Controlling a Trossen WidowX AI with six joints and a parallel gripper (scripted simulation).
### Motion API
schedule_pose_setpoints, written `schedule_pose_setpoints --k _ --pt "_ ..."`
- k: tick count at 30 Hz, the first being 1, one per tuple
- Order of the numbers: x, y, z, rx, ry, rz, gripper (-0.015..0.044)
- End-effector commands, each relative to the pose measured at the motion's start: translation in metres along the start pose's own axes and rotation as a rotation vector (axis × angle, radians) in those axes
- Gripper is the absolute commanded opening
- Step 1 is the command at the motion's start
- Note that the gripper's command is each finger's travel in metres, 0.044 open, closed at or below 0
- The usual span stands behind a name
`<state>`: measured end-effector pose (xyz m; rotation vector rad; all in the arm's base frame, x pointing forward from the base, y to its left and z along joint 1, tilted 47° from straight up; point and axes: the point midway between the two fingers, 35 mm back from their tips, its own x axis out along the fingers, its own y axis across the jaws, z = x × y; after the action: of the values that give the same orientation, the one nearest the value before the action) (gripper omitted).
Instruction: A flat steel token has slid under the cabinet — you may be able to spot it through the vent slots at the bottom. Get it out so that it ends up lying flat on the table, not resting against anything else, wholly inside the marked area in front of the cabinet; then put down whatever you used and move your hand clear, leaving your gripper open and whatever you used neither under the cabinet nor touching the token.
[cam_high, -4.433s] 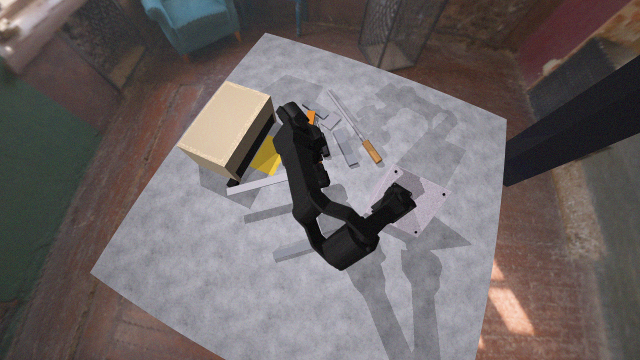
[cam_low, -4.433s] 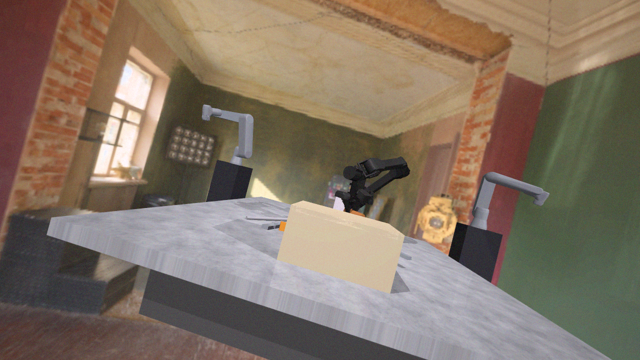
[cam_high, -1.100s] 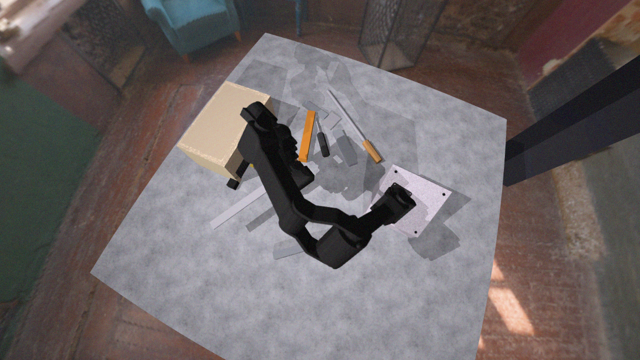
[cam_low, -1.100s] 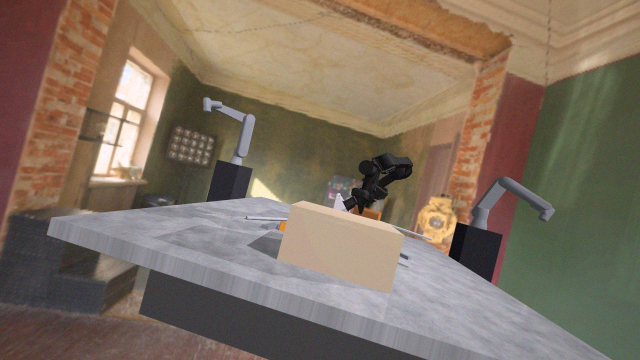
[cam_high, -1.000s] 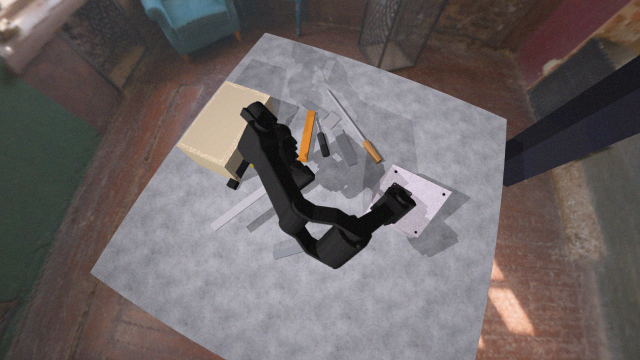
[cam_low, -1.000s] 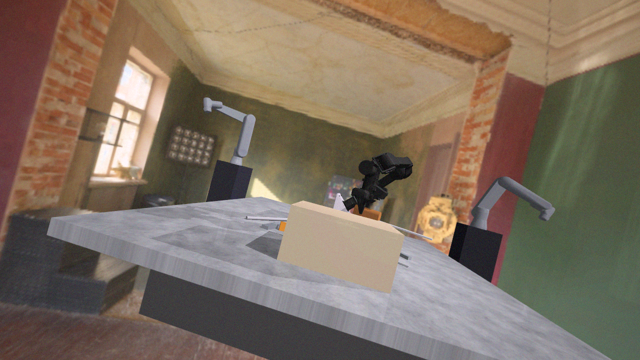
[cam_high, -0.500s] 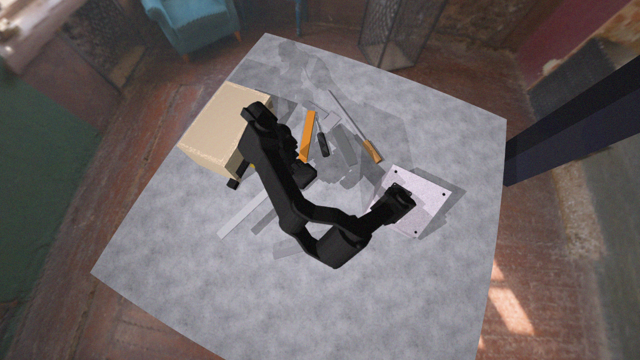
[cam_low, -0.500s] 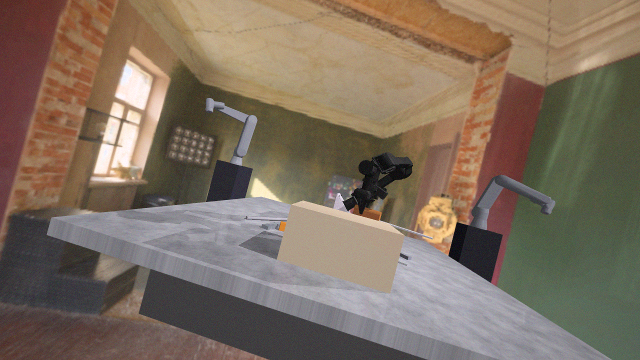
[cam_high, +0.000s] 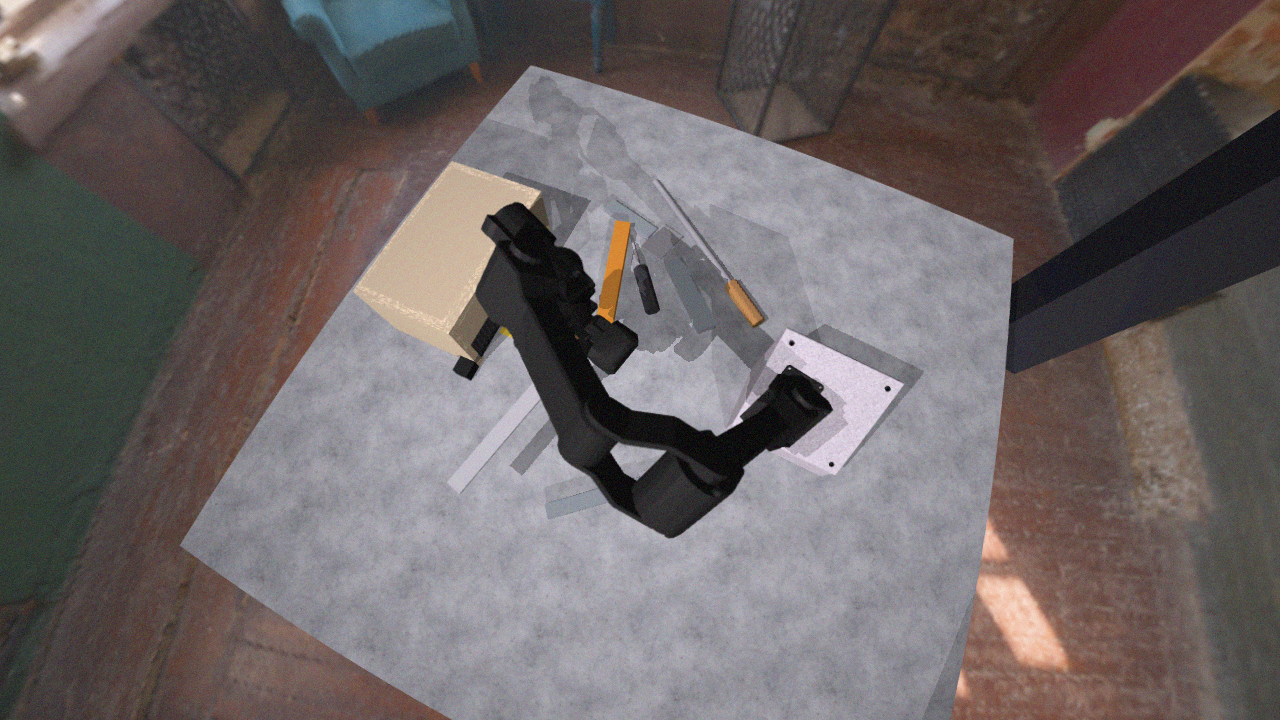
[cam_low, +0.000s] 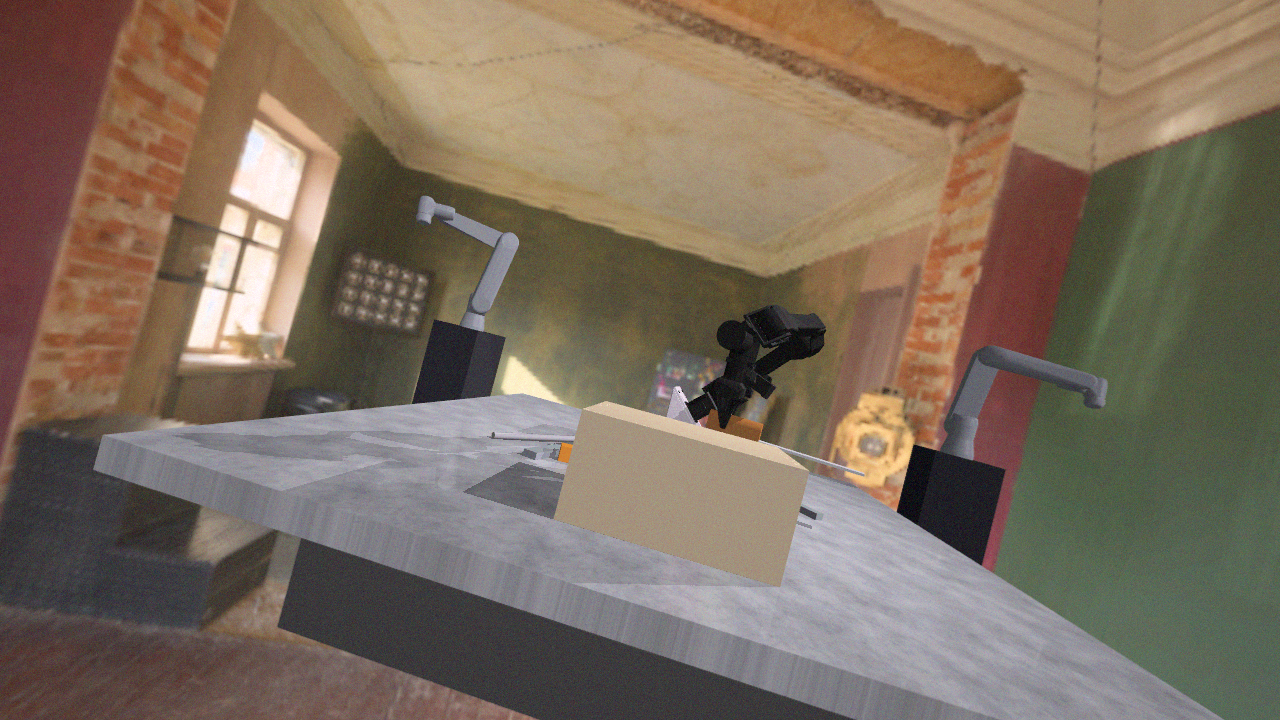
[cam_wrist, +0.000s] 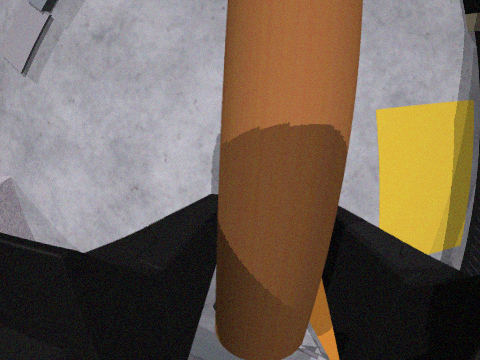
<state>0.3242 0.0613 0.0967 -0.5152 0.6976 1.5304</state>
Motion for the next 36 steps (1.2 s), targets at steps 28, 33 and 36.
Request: schedule_pose_setpoints --k 28,33,36 --pt "-0.003 -0.0002 0.0002 -0.243 -0.009 -0.014 0.0" --pt "-0.003 -0.0002 0.0 -0.282 -0.009 -0.014 0.0" --pt "-0.003 -0.0001 0.0 -0.306 -0.009 -0.014 0.0"
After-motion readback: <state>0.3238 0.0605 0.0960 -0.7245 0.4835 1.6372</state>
